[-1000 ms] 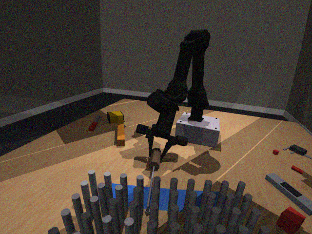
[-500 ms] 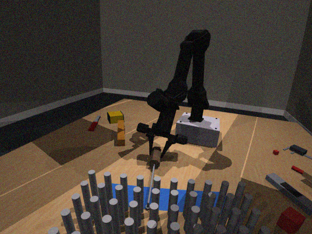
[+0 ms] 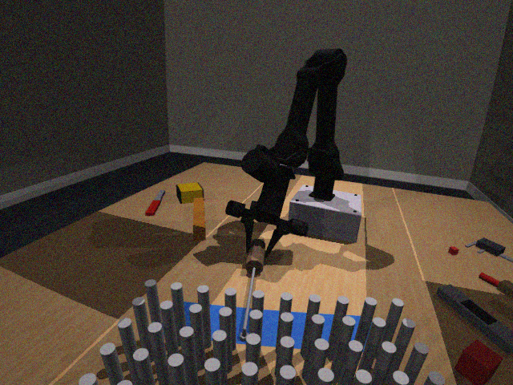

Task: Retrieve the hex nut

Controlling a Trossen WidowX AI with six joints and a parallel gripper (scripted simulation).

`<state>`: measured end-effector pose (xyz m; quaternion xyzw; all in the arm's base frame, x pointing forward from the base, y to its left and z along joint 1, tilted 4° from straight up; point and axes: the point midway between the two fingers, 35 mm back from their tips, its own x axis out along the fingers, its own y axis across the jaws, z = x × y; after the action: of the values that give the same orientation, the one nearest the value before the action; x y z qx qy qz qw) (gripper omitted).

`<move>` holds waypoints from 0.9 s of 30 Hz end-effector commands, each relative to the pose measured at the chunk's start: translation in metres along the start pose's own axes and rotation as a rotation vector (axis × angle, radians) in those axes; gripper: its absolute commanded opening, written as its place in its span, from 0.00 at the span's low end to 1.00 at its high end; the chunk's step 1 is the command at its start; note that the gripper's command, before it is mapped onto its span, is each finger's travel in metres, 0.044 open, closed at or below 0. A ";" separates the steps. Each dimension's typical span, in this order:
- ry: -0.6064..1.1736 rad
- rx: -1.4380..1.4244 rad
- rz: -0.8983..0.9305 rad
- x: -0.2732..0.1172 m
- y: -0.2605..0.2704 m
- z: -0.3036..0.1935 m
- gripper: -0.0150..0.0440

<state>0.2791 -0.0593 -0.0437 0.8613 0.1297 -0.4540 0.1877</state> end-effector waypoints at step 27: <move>0.003 -0.004 0.000 -0.011 0.005 -0.012 0.25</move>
<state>0.2798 -0.0580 -0.0333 0.8584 0.1343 -0.4588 0.1861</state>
